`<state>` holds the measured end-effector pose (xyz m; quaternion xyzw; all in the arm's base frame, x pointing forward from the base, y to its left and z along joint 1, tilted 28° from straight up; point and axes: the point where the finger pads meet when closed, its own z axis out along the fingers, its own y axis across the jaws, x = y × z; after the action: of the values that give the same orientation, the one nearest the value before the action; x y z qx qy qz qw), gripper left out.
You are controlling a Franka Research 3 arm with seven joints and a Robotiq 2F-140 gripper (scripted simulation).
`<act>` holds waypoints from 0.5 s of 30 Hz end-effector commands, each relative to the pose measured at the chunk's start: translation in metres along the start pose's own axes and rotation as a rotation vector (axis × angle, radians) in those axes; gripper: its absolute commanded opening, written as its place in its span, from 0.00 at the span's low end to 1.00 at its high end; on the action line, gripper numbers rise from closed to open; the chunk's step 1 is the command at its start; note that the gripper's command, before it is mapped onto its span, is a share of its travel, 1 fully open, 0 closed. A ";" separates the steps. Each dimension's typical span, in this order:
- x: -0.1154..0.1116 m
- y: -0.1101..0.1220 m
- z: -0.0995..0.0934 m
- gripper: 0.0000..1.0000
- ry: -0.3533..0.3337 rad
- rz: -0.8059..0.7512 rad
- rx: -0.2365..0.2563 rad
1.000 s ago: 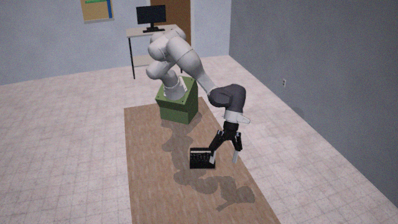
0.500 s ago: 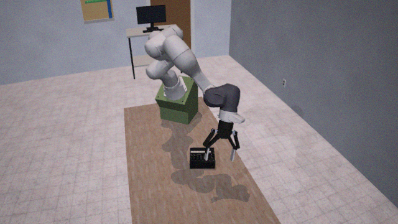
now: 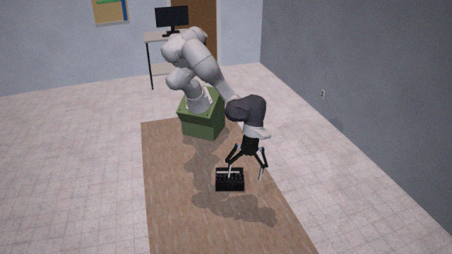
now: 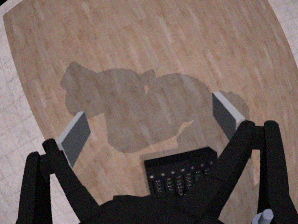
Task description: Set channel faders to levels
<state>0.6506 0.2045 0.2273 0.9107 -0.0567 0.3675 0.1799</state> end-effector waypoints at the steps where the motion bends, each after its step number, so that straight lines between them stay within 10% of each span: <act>1: -0.026 0.007 0.000 1.00 -0.034 0.262 0.026; 15: -0.052 0.016 0.000 1.00 -0.083 0.408 0.030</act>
<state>0.6101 0.1853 0.1961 0.9121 -0.1870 0.3456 0.1172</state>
